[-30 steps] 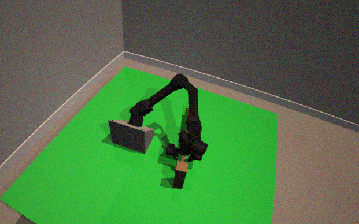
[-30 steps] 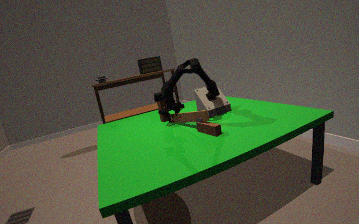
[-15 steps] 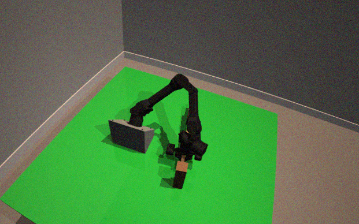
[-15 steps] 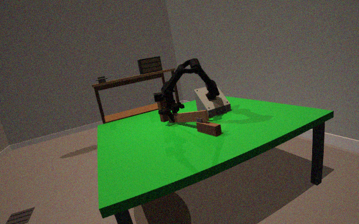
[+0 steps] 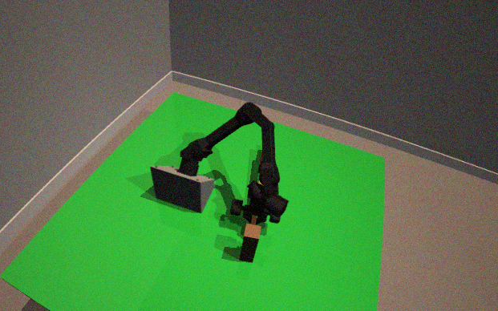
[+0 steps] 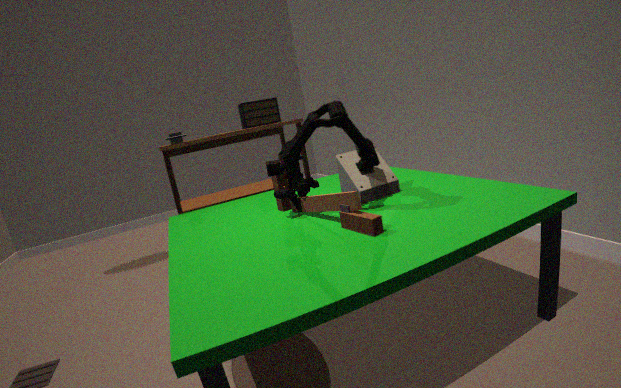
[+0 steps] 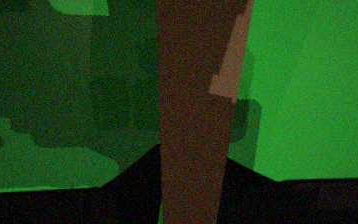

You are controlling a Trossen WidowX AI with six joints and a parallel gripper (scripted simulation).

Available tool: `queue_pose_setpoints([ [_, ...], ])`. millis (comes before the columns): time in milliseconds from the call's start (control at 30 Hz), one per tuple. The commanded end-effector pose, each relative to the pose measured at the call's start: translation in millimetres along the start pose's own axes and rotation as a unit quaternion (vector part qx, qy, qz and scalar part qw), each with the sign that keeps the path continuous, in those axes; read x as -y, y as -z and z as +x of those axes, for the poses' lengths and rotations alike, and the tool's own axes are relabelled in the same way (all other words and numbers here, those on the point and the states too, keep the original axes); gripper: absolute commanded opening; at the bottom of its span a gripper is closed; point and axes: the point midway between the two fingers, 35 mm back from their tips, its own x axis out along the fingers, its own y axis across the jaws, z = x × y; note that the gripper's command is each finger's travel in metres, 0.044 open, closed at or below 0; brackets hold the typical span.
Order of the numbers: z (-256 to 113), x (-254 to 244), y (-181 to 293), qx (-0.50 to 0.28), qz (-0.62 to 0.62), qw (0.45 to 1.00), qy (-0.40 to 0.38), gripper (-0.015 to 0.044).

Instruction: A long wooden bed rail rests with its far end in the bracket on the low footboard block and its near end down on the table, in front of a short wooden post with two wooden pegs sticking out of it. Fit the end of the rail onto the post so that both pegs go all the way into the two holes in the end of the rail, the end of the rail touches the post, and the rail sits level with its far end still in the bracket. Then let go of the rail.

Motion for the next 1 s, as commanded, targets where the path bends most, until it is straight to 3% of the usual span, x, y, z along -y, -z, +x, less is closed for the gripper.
queue_pose_setpoints([
  [0,-3,0,0,0.001,0.002,1.000,0.001,0.0000],
  [967,-17,1,0,0.001,0.002,1.000,0.001,0.0000],
])
